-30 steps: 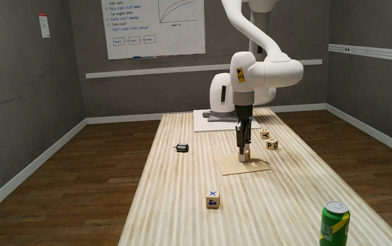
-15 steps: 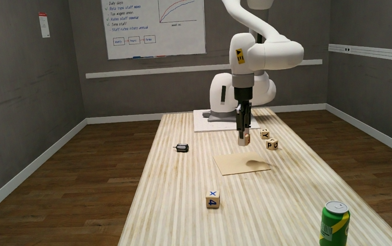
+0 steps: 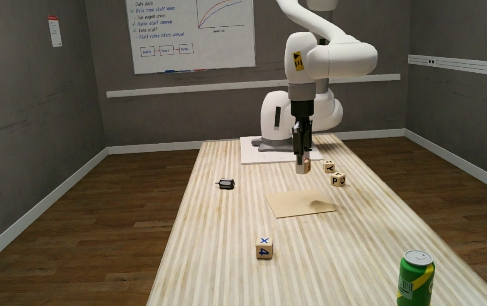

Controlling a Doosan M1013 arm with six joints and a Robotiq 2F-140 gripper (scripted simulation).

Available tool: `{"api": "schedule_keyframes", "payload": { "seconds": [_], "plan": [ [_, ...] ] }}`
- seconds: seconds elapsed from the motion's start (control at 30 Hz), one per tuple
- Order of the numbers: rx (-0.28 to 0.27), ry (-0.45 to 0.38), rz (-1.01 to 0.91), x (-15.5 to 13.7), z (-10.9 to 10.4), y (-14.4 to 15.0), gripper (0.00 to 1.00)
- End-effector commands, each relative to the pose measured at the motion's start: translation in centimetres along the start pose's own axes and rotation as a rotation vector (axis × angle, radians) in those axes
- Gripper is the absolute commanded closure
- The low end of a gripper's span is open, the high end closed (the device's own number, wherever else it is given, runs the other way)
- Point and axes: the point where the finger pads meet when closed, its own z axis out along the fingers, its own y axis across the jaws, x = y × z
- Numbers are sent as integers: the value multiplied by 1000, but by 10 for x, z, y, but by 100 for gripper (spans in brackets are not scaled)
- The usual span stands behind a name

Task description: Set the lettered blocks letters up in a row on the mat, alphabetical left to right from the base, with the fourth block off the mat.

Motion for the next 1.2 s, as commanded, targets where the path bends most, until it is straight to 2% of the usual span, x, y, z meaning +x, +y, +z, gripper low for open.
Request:
{"api": "schedule_keyframes", "payload": {
  "seconds": [0.0, 0.2, 0.43, 0.5, 1.0, 1.07, 1.1, 1.17],
  "plan": [
    [1, -1, 0, 0, -1, 0, 69],
    [1, -1, -41, -1, -1, 0, 69],
    [1, -1, -270, -4, -1, 0, 69],
    [1, -1, -270, -4, -1, 0, 69],
    [1, 0, -882, -12, -1, 0, 69],
    [1, 0, -882, -12, -1, 0, 69],
    [1, 0, -975, -13, -1, 0, 69],
    [1, 0, -1034, -14, -1, 0, 69]
  ]
}}
